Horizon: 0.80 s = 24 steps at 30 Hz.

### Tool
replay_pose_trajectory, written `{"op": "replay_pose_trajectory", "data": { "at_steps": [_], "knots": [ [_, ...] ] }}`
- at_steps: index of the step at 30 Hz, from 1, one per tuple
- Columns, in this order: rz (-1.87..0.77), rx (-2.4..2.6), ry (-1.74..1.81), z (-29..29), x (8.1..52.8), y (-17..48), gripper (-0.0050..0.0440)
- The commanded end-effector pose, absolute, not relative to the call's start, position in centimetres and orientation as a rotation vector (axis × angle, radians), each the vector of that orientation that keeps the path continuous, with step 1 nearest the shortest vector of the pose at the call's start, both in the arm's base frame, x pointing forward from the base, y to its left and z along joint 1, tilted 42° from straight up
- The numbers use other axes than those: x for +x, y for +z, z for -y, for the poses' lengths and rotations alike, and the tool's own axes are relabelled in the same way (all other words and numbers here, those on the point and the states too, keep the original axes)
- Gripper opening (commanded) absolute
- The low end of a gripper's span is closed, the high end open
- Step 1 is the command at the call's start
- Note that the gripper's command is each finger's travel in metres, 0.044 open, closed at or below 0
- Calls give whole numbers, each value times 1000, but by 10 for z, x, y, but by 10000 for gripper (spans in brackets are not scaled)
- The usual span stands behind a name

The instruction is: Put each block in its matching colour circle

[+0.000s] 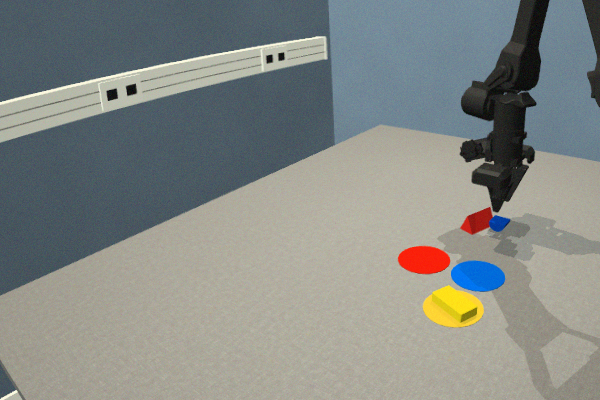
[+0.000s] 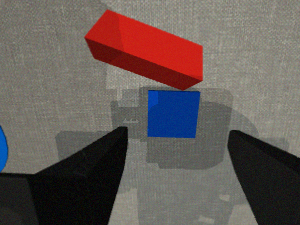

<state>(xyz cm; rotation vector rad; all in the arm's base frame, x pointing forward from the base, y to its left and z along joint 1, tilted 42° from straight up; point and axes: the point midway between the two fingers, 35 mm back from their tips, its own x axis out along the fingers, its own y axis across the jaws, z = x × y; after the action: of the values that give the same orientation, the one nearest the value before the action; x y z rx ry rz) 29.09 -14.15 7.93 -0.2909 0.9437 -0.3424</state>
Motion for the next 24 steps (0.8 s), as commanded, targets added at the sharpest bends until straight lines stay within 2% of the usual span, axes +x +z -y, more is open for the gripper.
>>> {"op": "replay_pose_trajectory", "data": {
  "at_steps": [1, 22, 24],
  "knots": [
    [-934, -294, -344, 149, 302, 72, 265],
    [-935, -293, -346, 161, 316, 50, 265],
    [-936, -293, -345, 160, 316, 50, 217]
  ]
}}
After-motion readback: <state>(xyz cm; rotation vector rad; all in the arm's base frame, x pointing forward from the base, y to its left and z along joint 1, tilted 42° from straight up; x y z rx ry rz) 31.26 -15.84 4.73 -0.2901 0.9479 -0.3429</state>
